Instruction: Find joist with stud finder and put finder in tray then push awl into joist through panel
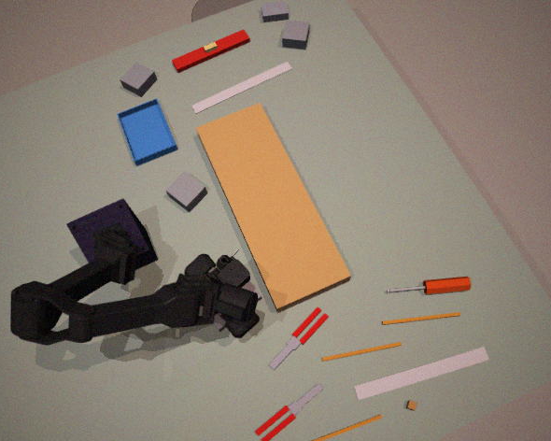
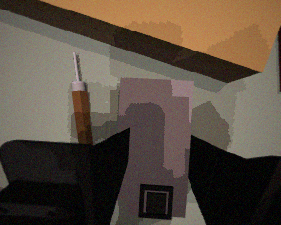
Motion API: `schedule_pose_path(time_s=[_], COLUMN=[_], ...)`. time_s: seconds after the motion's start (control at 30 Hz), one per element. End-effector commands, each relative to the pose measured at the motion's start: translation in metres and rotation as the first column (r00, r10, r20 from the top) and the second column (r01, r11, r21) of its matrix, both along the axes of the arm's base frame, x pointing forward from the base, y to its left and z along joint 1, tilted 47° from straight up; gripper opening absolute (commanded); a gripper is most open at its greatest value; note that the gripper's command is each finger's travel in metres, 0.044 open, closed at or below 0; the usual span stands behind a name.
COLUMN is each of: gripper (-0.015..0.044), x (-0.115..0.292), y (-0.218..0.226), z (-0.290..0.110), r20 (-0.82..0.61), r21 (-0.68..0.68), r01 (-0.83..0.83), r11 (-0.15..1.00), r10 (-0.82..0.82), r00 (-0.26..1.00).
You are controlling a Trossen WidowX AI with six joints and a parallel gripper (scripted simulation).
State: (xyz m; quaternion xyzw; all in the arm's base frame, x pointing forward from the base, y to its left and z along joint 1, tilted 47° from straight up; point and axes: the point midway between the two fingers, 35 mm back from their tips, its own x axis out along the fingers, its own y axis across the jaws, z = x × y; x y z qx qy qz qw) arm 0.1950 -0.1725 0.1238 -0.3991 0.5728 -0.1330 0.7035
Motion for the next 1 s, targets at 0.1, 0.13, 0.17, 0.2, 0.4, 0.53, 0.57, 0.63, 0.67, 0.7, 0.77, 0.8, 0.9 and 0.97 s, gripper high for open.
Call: schedule_pose_path(time_s=[0.1, 0.13, 0.17, 0.2, 0.4, 0.53, 0.57, 0.63, 0.67, 0.7, 0.77, 0.8, 0.9, 0.97], gripper=[0.0000, 0.0000, 0.0000, 0.0000, 0.0000, 0.0000, 0.0000, 0.0000, 0.0000, 0.0000, 0.0000, 0.0000, 0.0000, 0.0000], x=[0.005, 0.005, 0.005, 0.005, 0.003, 0.001, 0.000, -0.002, -0.003, -0.004, -0.005, -0.005, 0.001, 0.008], y=[0.018, 0.021, 0.024, 0.027, 0.044, 0.055, 0.058, 0.062, 0.065, 0.067, 0.068, 0.068, 0.068, 0.069], z=[0.018, 0.020, 0.023, 0.025, 0.040, 0.051, 0.054, 0.059, 0.062, 0.065, 0.066, 0.067, 0.069, 0.072], r20=[0.012, 0.011, 0.011, 0.010, 0.009, 0.010, 0.010, 0.012, 0.013, 0.013, 0.014, 0.015, 0.022, 0.031], r21=[0.007, 0.009, 0.010, 0.011, 0.011, 0.006, 0.004, 0.001, -0.002, -0.004, -0.005, -0.005, -0.005, -0.004], r01=[0.000, 0.000, 0.001, 0.001, 0.001, 0.000, -0.001, -0.002, -0.003, -0.004, -0.005, -0.004, 0.003, 0.012], r11=[1.000, 1.000, 1.000, 1.000, 1.000, 1.000, 1.000, 1.000, 1.000, 1.000, 1.000, 1.000, 1.000, 1.000], r10=[0.000, 0.000, -0.001, -0.001, -0.001, 0.000, 0.001, 0.002, 0.003, 0.004, 0.005, 0.004, -0.003, -0.012], r00=[1.000, 1.000, 1.000, 1.000, 1.000, 1.000, 1.000, 1.000, 1.000, 1.000, 1.000, 1.000, 1.000, 0.999])
